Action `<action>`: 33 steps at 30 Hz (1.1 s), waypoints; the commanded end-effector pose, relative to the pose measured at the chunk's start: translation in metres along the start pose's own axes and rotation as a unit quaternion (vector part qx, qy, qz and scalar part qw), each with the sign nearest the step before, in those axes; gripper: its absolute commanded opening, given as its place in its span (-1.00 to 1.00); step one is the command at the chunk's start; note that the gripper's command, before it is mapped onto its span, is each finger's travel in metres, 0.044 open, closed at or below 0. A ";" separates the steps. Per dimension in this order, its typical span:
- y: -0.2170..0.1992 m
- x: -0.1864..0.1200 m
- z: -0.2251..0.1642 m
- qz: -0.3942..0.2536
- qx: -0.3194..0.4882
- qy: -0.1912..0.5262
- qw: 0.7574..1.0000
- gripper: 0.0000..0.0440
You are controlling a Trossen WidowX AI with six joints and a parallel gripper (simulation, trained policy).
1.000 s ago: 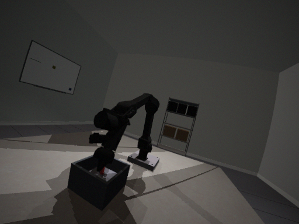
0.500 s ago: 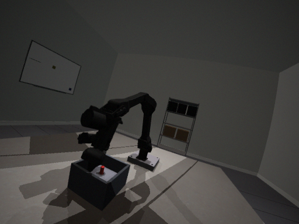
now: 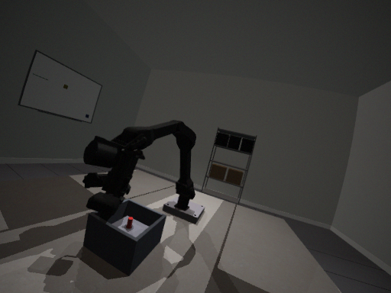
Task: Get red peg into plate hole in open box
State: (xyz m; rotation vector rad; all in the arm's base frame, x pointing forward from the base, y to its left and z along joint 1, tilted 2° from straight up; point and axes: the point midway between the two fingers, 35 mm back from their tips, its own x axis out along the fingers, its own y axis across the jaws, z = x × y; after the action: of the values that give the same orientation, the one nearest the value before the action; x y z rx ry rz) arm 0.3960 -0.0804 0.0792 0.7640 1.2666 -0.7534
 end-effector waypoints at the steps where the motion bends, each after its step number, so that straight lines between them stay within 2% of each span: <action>1: -0.003 0.004 0.008 -0.004 0.001 0.002 1.000 -0.58; 20: -0.034 0.004 0.058 -0.033 0.010 -0.010 0.999 -0.64; 33: -0.034 0.004 0.058 -0.033 0.010 -0.010 0.999 -0.61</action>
State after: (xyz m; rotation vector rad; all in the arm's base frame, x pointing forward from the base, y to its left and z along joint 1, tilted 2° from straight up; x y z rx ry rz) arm 0.3957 -0.0817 0.0802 0.7484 1.3898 -0.6820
